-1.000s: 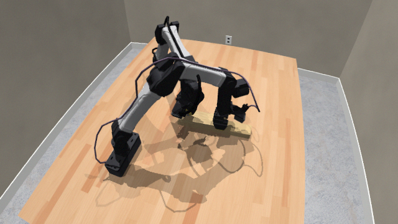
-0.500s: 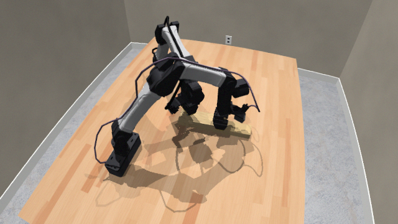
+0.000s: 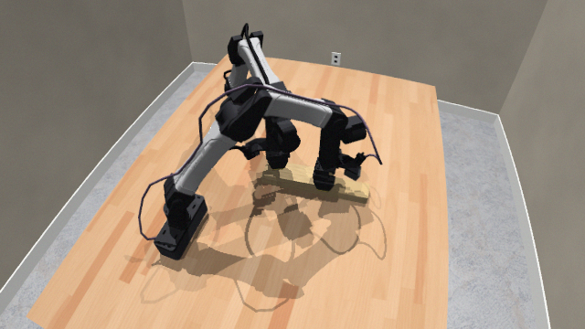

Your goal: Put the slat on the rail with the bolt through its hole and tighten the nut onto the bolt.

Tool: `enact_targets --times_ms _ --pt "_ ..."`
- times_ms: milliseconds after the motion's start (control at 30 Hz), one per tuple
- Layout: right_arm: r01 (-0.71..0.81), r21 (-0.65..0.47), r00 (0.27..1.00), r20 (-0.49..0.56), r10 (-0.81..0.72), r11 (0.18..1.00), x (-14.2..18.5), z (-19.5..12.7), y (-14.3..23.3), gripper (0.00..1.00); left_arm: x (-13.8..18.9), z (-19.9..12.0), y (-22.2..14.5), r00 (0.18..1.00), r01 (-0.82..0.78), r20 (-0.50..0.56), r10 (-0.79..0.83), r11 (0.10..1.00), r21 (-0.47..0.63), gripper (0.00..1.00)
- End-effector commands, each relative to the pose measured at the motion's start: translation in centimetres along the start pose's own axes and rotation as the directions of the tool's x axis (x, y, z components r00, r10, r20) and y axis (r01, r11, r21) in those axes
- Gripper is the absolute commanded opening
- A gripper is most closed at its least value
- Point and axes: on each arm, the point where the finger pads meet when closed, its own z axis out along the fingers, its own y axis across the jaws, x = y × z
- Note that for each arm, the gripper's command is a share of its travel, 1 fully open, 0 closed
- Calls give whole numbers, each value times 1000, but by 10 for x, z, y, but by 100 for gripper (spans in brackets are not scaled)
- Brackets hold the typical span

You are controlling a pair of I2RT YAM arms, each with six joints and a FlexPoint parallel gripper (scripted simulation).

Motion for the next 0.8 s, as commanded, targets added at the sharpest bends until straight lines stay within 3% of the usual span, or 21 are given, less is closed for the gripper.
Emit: enact_targets --times_ms 0,767 --pt "-3 -10 1000 13 3 1000 -3 -5 1 68 -1 3 2 998 -65 4 65 998 17 14" --pt "-3 -10 1000 13 3 1000 -3 -5 1 68 0 -4 3 998 -55 -3 55 998 -8 14"
